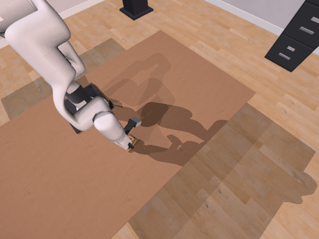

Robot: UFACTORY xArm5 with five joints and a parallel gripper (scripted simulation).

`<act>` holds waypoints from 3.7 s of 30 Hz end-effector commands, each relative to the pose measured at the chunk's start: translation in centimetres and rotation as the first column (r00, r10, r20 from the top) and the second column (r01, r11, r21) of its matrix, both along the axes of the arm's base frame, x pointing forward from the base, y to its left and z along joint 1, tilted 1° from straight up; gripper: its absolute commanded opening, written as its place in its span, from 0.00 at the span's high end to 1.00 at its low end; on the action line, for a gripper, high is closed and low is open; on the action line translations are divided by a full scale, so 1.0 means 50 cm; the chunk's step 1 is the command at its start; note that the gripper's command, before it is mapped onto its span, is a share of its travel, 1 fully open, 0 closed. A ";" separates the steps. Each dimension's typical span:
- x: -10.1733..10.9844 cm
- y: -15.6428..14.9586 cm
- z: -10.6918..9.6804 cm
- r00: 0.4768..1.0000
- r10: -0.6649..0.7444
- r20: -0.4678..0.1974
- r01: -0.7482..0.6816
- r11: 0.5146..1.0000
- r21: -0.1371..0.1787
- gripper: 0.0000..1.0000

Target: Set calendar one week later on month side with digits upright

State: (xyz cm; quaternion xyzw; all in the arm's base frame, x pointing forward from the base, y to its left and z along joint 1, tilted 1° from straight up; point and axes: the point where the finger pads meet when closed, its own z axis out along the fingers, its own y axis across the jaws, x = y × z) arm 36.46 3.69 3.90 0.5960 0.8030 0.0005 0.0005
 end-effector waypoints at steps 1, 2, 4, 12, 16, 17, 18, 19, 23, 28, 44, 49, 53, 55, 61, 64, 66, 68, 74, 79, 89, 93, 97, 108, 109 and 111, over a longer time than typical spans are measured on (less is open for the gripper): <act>0.002 0.000 0.002 1.000 0.000 0.003 0.000 1.000 0.000 0.71; 0.002 0.000 0.002 1.000 0.000 0.003 0.000 1.000 0.000 0.71; 0.002 0.000 0.002 1.000 0.000 0.003 0.000 1.000 0.000 0.71; 0.002 0.000 0.002 1.000 0.000 0.003 0.000 1.000 0.000 0.71; 0.002 0.000 0.002 1.000 0.000 0.003 0.000 1.000 0.000 0.71; 0.002 0.000 0.002 1.000 0.000 0.003 0.000 1.000 0.000 0.71; 0.002 0.000 0.002 1.000 0.000 0.003 0.000 1.000 0.000 0.71; 0.002 0.000 0.002 1.000 0.000 0.003 0.000 1.000 0.000 0.71; 0.002 0.000 0.001 1.000 0.000 0.003 0.000 1.000 0.000 0.71; 0.002 0.000 -0.001 1.000 -0.001 0.003 0.001 1.000 0.000 0.71; 0.002 0.000 -0.013 1.000 -0.003 0.003 0.003 1.000 0.000 0.71; 0.002 0.000 -0.016 1.000 -0.003 0.003 0.003 1.000 0.000 0.71; 0.002 0.000 -0.018 1.000 -0.003 0.003 0.003 1.000 0.000 0.71; 0.002 0.000 -0.018 1.000 -0.003 0.003 0.003 1.000 0.000 0.71; 0.002 0.000 -0.019 1.000 -0.003 0.003 0.003 1.000 0.000 0.71; 0.002 0.000 -0.019 1.000 -0.003 0.003 0.003 1.000 0.000 0.71; 0.002 0.000 -0.019 1.000 -0.003 0.003 0.003 1.000 0.000 0.71; 0.002 0.000 -0.019 1.000 -0.003 0.003 0.003 1.000 0.000 0.71; 0.002 0.000 -0.019 1.000 -0.003 0.003 0.003 1.000 0.000 0.71; 0.002 0.000 -0.019 1.000 -0.003 0.003 0.003 1.000 0.000 0.71; 0.002 0.000 -0.019 1.000 -0.003 0.003 0.003 1.000 0.000 0.71; 0.002 0.000 -0.019 1.000 -0.003 0.003 0.003 1.000 0.000 0.71; 0.002 0.000 -0.019 1.000 -0.003 0.003 0.003 1.000 0.000 0.71; 0.002 0.000 -0.019 1.000 -0.003 0.003 0.003 1.000 0.000 0.71; 0.002 0.000 -0.019 1.000 -0.003 0.003 0.003 1.000 0.000 0.71; 0.002 0.000 -0.019 1.000 -0.003 0.003 0.003 1.000 0.000 0.71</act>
